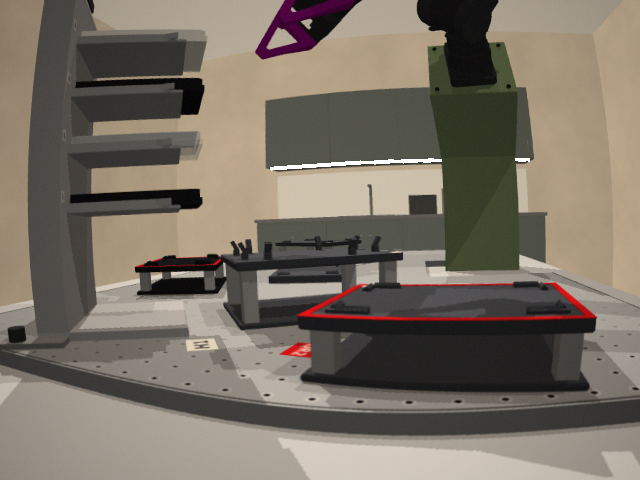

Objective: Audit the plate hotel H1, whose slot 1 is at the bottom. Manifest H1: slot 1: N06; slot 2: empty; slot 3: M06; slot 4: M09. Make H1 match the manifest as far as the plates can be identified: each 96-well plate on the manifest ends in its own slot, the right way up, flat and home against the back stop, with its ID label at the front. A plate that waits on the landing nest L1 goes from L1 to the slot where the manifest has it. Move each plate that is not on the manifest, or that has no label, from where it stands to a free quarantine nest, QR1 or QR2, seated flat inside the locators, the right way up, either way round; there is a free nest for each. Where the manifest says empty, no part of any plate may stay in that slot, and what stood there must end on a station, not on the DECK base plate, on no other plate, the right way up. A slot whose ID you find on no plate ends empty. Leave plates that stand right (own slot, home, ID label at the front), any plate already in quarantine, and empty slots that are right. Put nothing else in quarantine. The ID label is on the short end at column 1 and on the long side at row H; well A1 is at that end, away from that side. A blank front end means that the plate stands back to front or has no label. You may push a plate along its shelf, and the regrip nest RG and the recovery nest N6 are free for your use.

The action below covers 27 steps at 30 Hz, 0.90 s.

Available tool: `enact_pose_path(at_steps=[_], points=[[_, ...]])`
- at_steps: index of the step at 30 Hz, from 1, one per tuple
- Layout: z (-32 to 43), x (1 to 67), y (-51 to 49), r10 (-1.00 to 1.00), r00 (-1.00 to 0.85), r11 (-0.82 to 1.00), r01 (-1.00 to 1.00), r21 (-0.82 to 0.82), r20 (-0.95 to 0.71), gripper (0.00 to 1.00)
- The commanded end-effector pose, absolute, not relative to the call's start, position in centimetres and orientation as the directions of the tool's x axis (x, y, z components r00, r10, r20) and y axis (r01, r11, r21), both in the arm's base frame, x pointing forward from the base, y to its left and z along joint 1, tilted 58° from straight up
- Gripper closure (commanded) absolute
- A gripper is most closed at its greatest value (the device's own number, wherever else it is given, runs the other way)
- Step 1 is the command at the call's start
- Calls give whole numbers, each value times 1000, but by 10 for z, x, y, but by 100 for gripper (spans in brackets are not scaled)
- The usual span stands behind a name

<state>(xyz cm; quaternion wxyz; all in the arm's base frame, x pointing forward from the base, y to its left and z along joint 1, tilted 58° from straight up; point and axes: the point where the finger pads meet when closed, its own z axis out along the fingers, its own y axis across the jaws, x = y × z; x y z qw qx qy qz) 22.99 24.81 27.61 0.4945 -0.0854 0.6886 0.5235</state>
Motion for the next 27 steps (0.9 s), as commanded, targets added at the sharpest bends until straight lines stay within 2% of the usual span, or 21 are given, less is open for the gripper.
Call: enact_pose_path(at_steps=[1,27], points=[[268,228,254,394,-503,433,-636,638,-769,0],[247,229,284,390,-500,437,-639,633,-773,0]])
